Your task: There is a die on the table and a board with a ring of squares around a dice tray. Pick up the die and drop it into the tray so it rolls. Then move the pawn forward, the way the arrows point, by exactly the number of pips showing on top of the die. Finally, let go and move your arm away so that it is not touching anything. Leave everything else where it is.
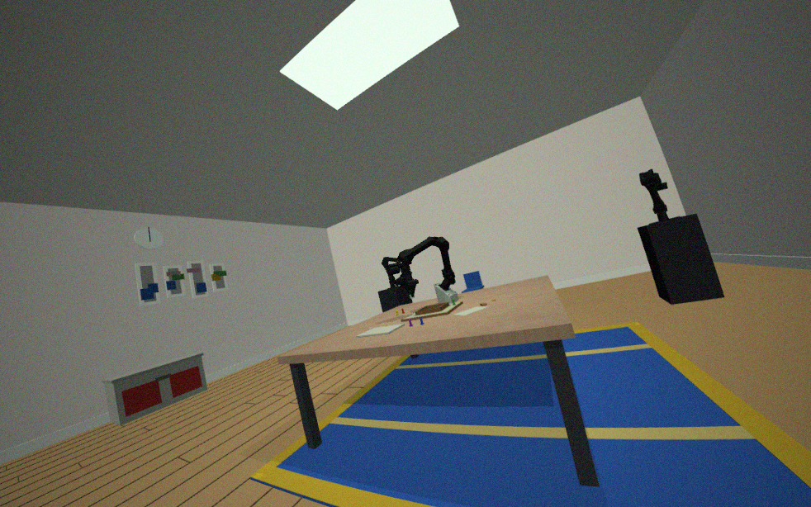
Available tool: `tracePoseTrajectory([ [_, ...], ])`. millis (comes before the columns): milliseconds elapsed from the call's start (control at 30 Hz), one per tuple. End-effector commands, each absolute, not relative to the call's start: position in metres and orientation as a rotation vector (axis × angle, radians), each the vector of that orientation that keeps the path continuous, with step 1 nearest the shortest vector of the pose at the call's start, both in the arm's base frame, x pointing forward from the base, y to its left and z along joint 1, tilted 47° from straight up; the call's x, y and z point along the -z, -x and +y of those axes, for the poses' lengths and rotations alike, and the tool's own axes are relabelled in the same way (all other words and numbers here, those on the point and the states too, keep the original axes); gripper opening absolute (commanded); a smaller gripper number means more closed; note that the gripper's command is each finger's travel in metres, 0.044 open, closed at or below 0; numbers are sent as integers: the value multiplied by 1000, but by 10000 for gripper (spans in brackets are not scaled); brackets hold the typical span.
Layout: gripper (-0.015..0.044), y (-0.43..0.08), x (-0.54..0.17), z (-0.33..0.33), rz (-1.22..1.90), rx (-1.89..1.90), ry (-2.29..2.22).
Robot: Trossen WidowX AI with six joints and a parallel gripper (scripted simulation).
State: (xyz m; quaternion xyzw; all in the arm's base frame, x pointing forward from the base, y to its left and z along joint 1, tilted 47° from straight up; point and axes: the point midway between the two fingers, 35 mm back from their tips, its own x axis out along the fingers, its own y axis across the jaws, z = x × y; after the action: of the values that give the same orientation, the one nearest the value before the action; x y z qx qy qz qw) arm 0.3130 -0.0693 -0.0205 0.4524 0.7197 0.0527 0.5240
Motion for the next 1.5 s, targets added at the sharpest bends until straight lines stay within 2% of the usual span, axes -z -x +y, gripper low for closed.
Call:
tracePoseTrajectory([
  [0,0,-310,9,-57,1736,-22,-1178],
  [833,0,-272,-29,14,1807,581,-1682],
  [1067,0,-271,-29,16,1804,605,-1665],
  [1467,0,-260,-15,21,1626,904,-1350],
])
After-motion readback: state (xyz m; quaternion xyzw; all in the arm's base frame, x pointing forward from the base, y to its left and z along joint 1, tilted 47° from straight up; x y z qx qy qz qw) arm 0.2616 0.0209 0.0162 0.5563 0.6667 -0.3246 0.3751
